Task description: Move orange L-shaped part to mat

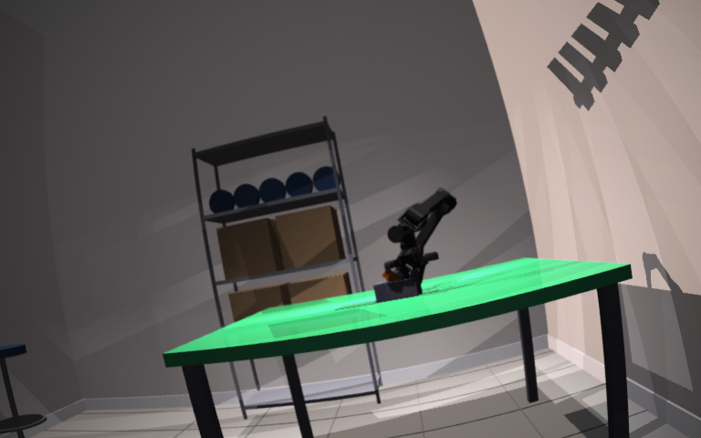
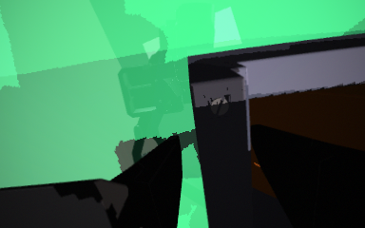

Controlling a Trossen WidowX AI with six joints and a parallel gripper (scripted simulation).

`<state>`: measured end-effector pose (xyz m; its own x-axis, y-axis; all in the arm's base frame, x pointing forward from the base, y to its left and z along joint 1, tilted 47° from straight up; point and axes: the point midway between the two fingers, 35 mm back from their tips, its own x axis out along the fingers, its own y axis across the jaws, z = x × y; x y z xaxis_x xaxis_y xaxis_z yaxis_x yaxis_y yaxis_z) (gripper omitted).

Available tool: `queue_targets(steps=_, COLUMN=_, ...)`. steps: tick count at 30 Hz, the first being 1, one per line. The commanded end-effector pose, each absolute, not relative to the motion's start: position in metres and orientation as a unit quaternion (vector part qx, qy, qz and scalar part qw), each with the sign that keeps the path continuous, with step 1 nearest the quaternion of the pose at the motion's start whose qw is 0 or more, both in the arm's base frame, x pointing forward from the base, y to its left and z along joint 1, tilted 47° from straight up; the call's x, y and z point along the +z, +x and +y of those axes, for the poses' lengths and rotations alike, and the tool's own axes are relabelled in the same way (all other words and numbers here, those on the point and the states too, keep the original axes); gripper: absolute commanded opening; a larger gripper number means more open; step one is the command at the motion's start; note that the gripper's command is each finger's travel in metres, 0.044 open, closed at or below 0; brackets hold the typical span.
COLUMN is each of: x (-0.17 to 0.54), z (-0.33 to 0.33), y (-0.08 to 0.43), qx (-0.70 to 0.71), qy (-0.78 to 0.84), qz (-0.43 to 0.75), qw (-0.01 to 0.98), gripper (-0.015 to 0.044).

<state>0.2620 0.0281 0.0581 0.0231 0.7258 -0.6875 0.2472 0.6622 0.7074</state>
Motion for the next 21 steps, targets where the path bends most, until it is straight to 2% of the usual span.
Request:
queue_targets(steps=1, x=0.06, z=0.028, y=0.262, qx=0.194, qy=0.362, qz=0.672, qw=0.617, gripper=0.018)
queue_targets(steps=10, x=0.078, z=0.021, y=0.265, qx=0.191, qy=0.362, qz=0.672, qw=0.616, gripper=0.018)
queue_targets(steps=18, x=0.127, z=-0.046, y=0.26, qx=0.19, qy=0.361, qz=0.673, qw=0.616, gripper=0.018)
queue_targets(steps=21, x=0.132, z=-0.051, y=0.259, qx=0.191, qy=0.362, qz=0.673, qw=0.616, gripper=0.018)
